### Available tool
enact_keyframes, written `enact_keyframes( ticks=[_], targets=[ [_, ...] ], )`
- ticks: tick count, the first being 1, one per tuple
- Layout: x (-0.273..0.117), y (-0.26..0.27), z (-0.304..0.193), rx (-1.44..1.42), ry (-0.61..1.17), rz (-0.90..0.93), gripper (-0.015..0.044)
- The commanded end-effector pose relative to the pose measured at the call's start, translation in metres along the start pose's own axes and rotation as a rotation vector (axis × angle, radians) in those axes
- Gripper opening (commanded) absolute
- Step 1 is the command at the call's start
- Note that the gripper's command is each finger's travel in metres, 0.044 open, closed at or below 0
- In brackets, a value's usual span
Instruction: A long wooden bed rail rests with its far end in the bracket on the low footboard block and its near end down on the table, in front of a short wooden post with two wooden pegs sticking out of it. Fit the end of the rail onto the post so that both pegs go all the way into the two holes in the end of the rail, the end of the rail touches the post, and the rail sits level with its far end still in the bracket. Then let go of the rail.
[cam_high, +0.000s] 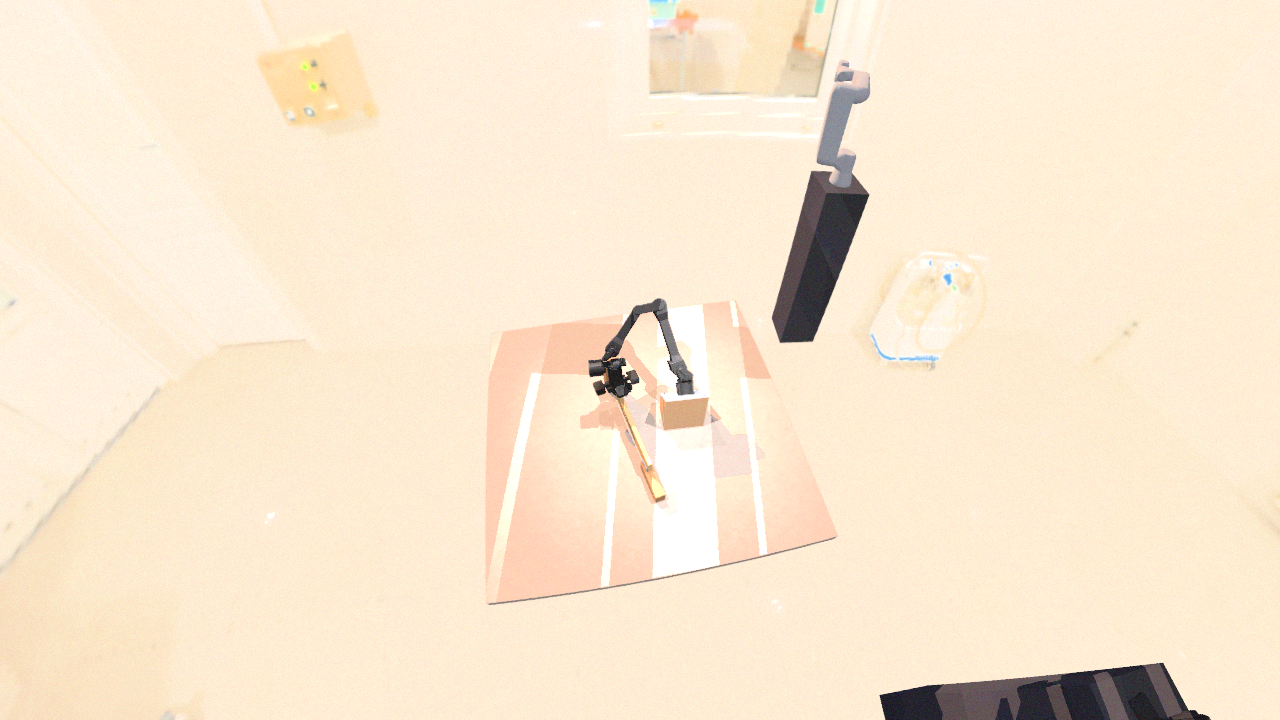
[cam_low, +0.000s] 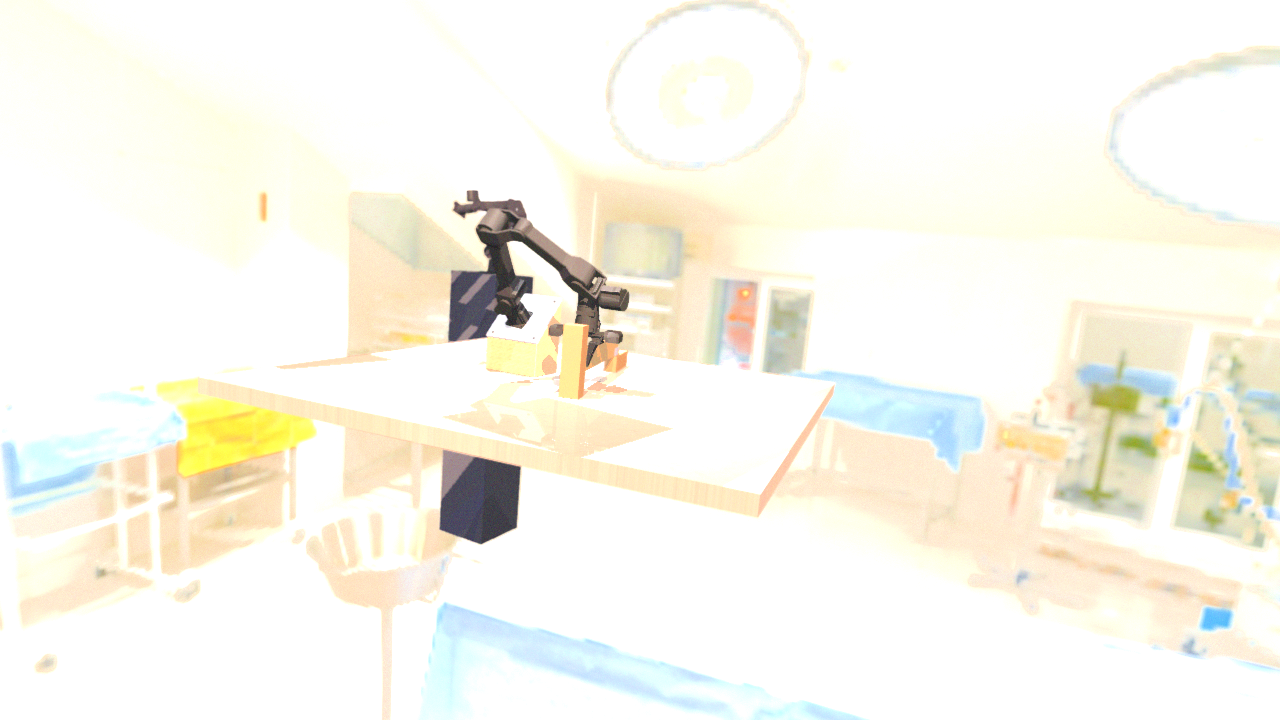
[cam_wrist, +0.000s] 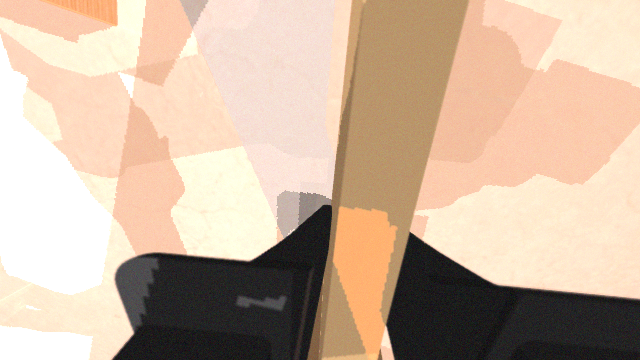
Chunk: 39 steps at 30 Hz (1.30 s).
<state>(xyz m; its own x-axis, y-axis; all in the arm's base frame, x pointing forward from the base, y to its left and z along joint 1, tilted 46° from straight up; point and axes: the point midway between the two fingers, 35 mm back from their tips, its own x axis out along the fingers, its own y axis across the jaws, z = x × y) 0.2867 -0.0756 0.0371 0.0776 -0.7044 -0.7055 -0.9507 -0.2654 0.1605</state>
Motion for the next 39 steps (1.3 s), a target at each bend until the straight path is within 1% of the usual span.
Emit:
enact_keyframes(
  ticks=[1, 39],
  targets=[
    [-0.0036, -0.0012, -0.006, 0.004, 0.017, -0.008, 0.0],
    [-0.003, -0.0012, -0.0121, 0.004, 0.017, -0.008, 0.0]
  ],
)
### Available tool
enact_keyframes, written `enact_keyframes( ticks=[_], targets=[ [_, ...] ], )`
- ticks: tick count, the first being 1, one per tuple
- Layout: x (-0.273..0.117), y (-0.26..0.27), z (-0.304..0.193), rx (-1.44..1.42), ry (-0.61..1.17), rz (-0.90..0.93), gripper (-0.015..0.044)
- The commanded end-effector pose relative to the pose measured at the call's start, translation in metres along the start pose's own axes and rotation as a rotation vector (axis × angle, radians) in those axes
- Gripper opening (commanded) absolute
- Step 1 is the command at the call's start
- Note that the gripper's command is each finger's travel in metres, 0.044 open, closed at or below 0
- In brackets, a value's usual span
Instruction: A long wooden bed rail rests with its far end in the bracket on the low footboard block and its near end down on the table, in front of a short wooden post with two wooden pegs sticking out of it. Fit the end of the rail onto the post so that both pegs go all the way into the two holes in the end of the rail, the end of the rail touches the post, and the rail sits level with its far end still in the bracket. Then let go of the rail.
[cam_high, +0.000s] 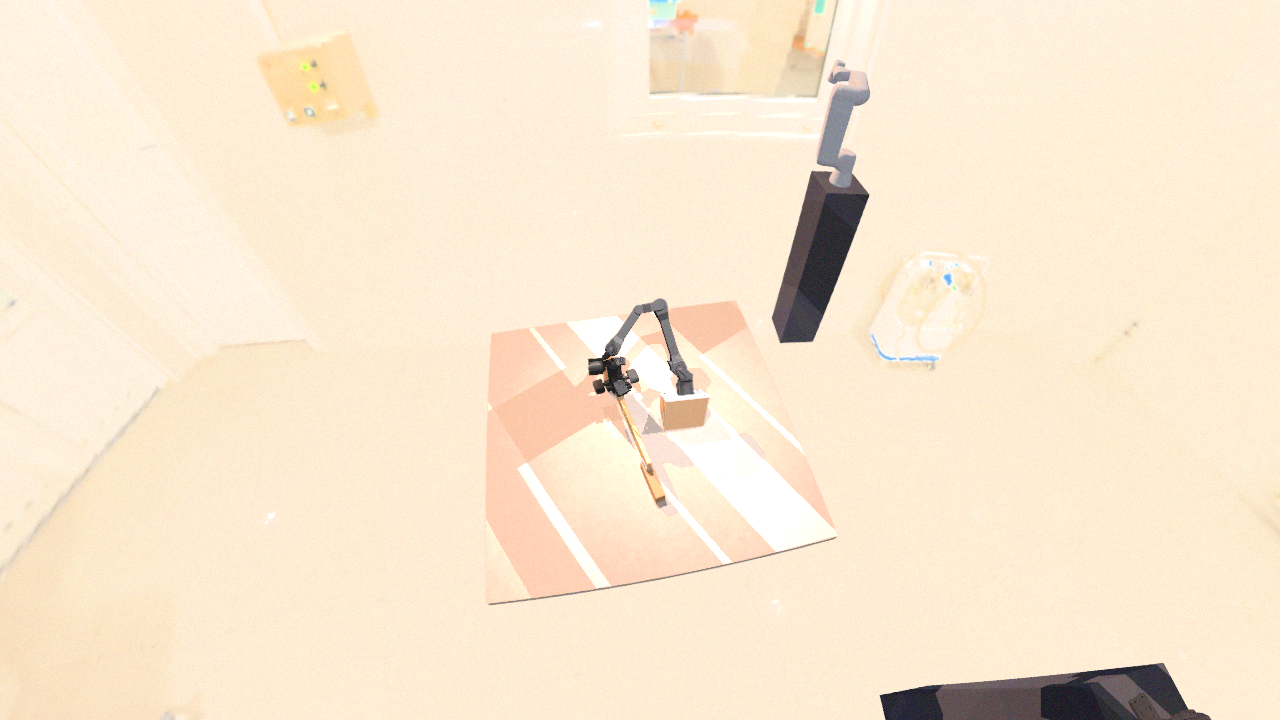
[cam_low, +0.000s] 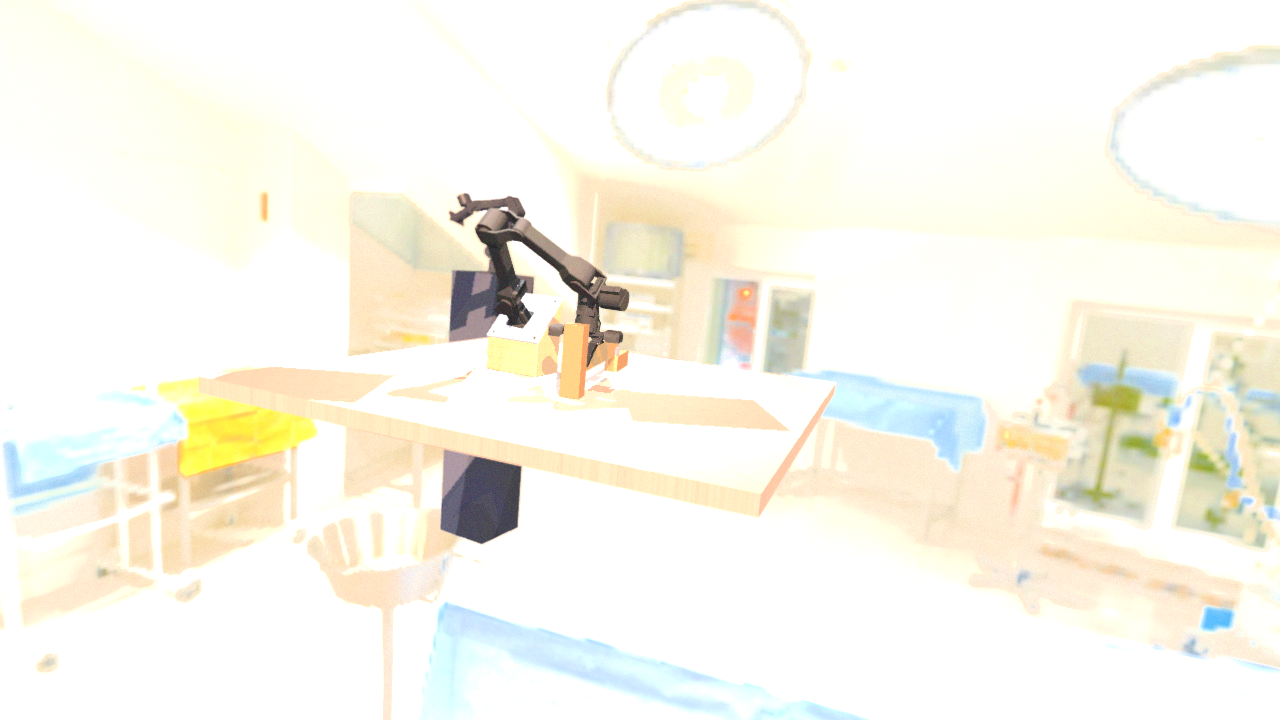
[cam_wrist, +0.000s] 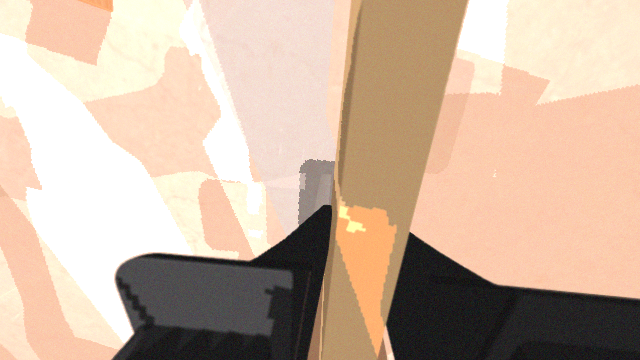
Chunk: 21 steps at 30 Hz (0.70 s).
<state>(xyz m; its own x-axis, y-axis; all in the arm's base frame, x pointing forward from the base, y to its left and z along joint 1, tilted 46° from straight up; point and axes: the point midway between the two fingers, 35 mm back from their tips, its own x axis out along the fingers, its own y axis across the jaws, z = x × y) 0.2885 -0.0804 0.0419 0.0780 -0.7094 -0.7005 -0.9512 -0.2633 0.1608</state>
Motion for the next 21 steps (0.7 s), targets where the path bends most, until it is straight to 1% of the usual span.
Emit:
enact_keyframes(
  ticks=[1, 8, 21],
  targets=[
    [-0.0031, -0.0015, -0.0054, 0.003, 0.01, -0.009, 0.0],
    [-0.003, -0.0015, -0.0075, 0.003, 0.01, -0.009, 0.0],
    [0.0, 0.0, -0.0026, 0.001, 0.002, 0.0, 0.0341]
  ],
)
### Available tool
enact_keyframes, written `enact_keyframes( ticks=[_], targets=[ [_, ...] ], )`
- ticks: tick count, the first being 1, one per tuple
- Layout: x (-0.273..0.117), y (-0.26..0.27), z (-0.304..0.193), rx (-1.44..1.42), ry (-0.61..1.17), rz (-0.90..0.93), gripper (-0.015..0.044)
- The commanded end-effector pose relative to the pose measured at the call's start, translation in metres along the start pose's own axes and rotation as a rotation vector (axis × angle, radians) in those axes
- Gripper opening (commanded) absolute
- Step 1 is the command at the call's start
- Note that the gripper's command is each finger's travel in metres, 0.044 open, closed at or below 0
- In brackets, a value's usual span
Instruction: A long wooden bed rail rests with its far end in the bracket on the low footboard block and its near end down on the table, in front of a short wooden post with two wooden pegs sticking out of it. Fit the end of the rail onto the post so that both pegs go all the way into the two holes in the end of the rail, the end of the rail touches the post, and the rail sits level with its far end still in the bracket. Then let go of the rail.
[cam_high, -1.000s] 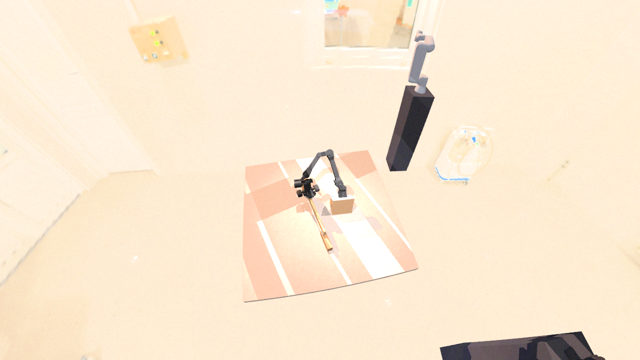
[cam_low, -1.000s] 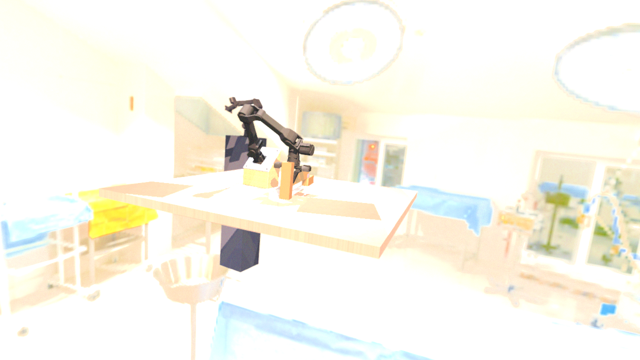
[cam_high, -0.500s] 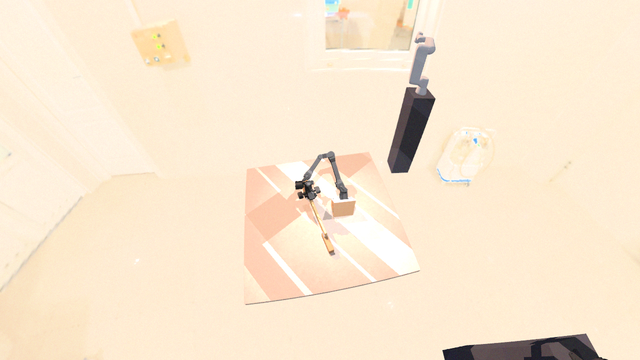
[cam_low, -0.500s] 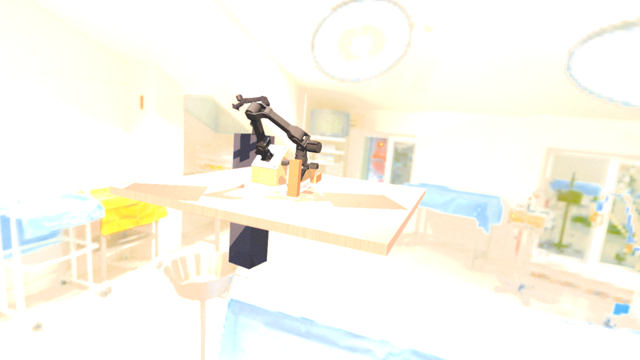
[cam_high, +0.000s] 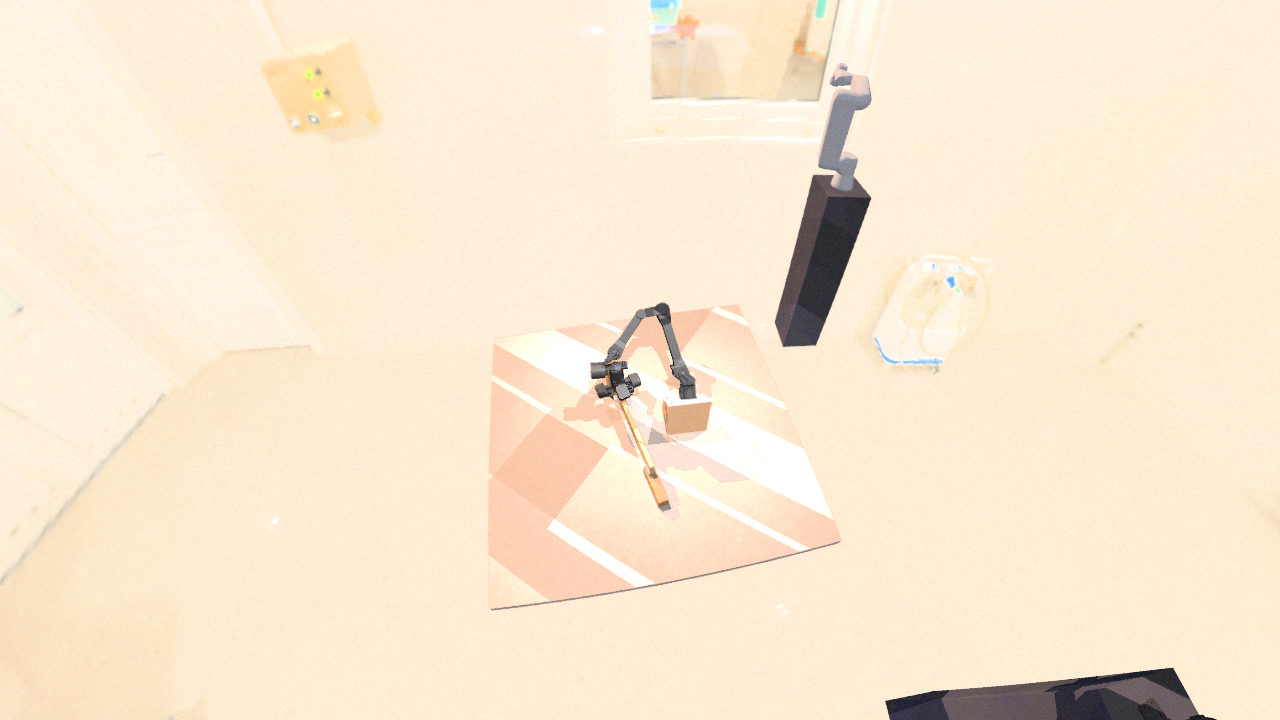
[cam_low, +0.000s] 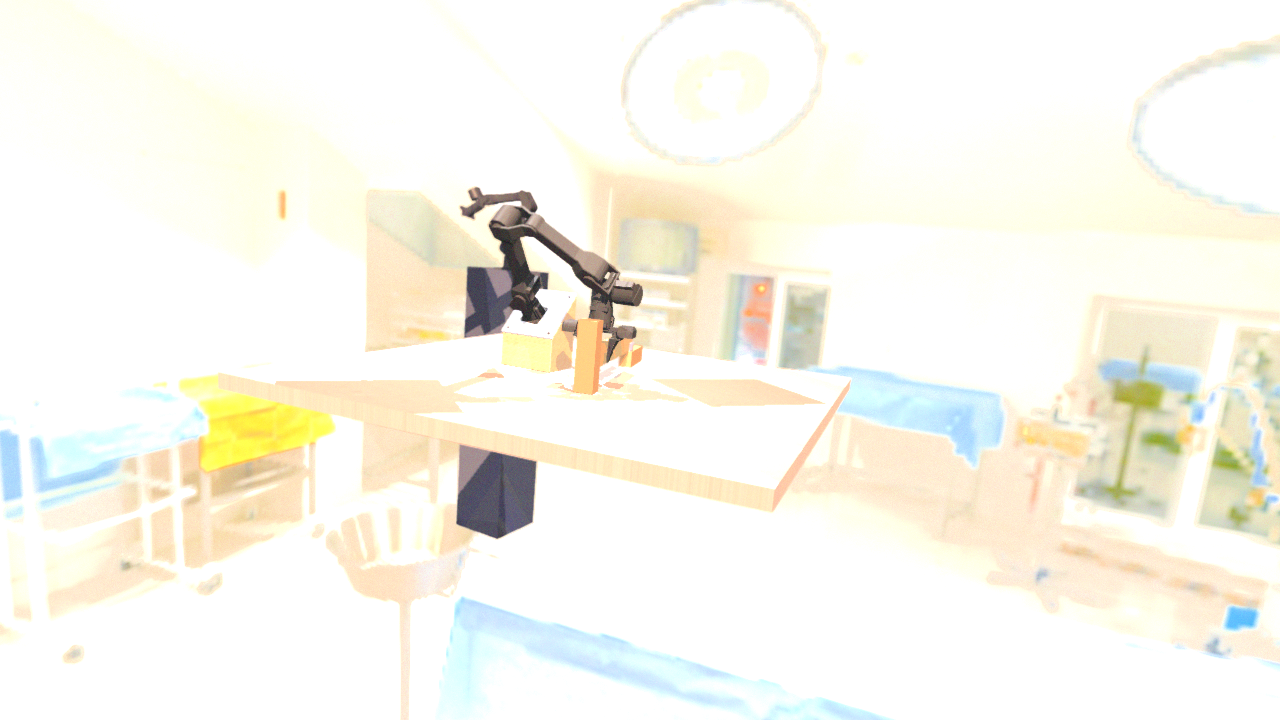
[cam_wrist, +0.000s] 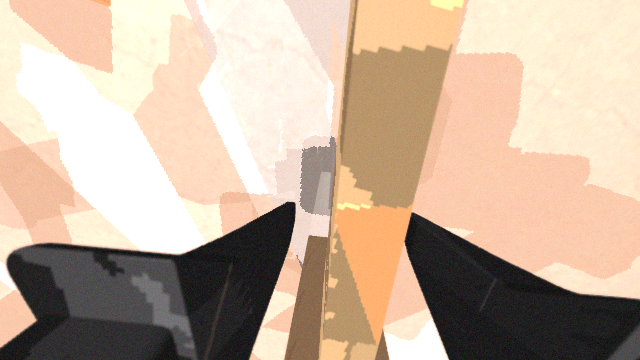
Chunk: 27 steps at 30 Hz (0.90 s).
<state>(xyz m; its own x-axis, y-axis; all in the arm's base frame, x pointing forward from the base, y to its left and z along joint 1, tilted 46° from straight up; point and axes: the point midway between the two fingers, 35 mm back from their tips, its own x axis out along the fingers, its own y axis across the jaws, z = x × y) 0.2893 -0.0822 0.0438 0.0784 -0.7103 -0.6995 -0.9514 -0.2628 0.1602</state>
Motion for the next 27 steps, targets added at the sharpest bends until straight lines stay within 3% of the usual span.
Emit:
enact_keyframes(
  ticks=[1, 4, 9, 14, 27],
  targets=[
    [0.0, 0.0, 0.0, 0.0, 0.0, 0.0, 0.0368],
    [0.0, 0.0, 0.0, 0.0, 0.0, 0.0, 0.044],
    [-0.001, 0.0, 0.001, 0.0, 0.0, 0.0, 0.044],
    [-0.029, 0.0, 0.03, 0.002, 0.005, -0.009, 0.044],
    [-0.03, 0.0, 0.031, 0.002, 0.006, -0.009, 0.044]
  ],
)
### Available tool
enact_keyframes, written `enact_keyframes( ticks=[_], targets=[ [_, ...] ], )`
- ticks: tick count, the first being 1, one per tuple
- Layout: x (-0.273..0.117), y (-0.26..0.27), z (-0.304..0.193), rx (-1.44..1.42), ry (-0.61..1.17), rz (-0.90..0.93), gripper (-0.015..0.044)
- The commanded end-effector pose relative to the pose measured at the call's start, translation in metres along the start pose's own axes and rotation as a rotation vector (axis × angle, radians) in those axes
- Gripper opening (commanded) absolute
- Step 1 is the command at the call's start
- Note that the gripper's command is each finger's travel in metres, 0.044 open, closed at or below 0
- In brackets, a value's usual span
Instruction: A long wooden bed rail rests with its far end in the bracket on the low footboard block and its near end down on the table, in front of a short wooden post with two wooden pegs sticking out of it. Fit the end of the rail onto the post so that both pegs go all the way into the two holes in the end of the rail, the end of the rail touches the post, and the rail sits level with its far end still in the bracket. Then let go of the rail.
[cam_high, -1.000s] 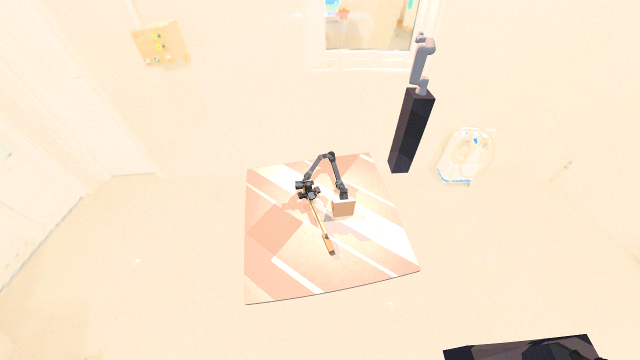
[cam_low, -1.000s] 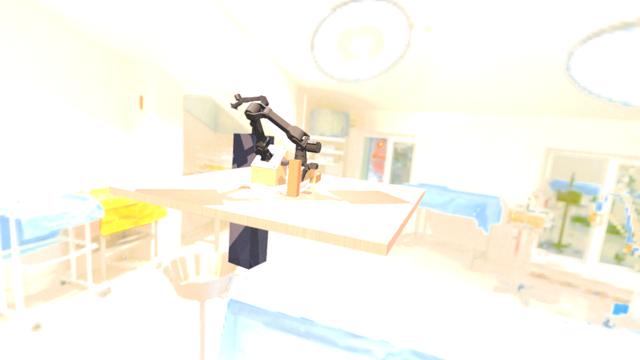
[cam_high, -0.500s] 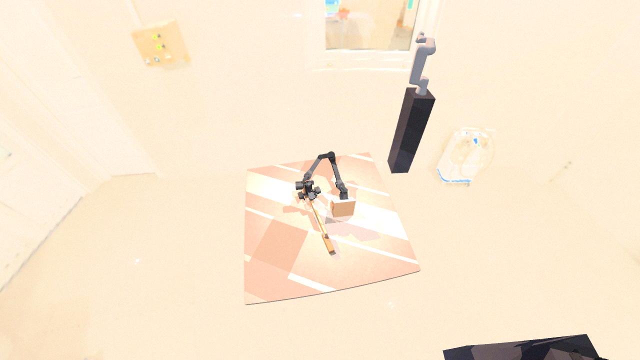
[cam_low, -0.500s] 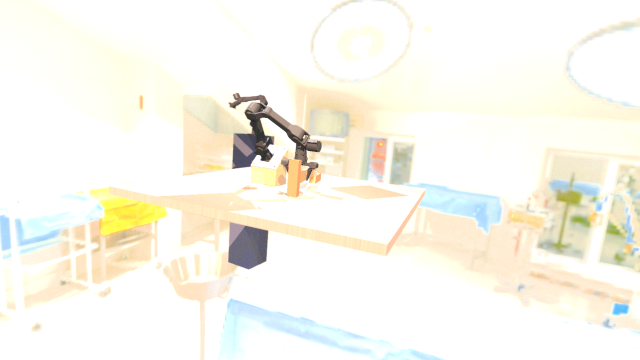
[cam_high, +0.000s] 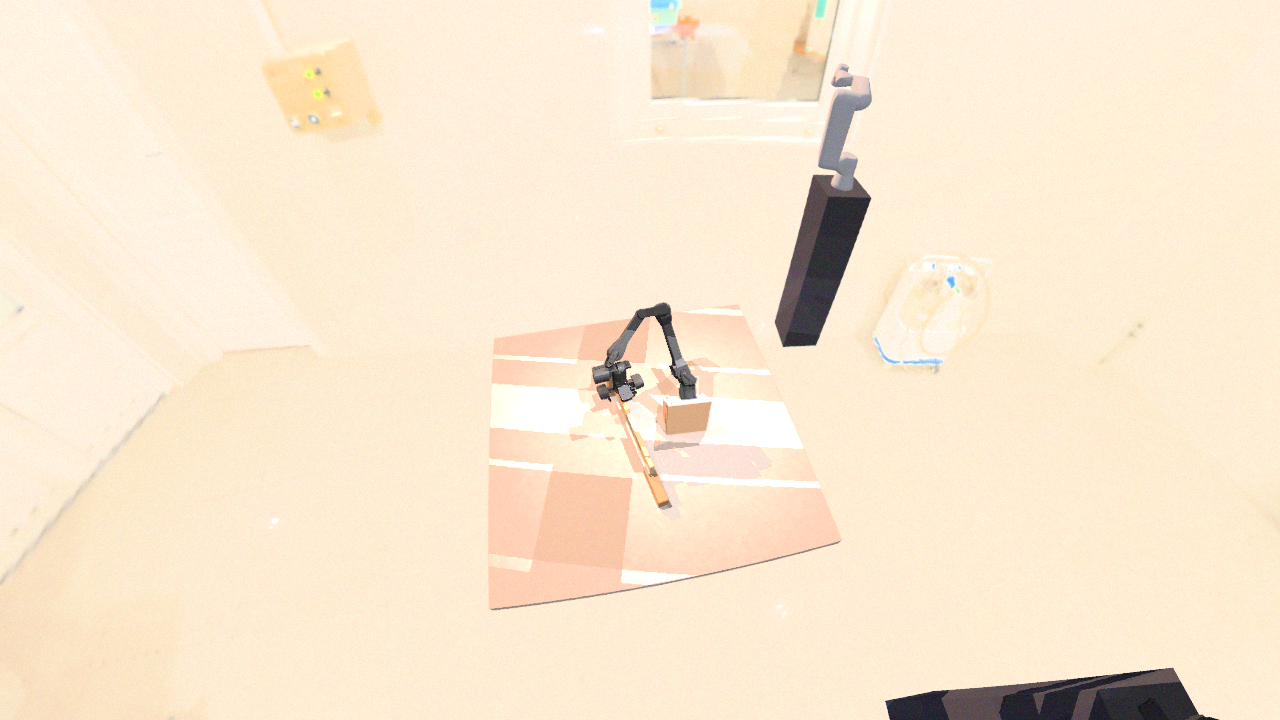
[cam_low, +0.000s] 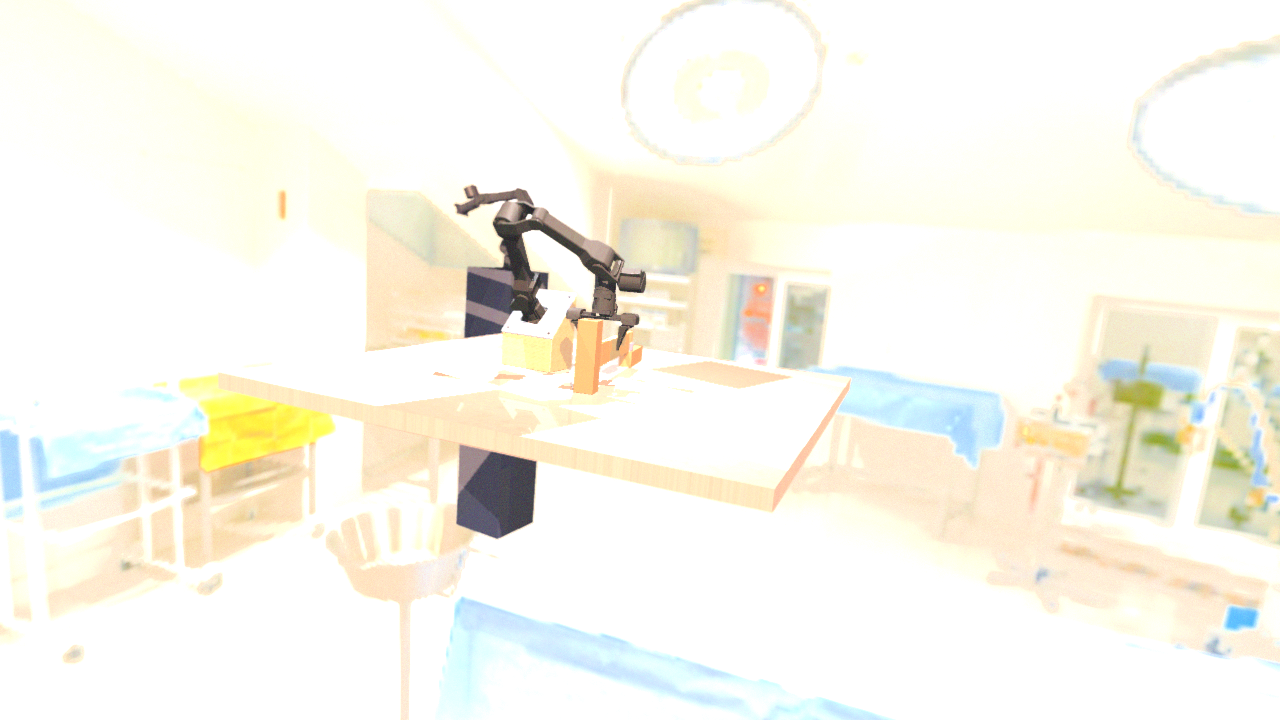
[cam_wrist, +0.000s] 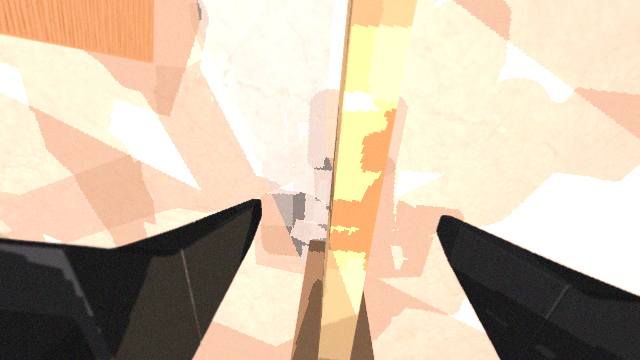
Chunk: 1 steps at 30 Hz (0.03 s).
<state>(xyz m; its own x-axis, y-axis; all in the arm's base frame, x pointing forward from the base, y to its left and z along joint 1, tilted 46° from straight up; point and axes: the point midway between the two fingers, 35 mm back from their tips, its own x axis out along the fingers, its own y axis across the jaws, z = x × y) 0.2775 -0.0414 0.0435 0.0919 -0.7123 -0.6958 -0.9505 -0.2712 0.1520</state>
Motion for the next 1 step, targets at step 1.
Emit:
enact_keyframes(
  ticks=[1],
  targets=[
    [0.0, -0.0001, 0.0008, 0.002, -0.002, 0.002, 0.044]
  ],
)
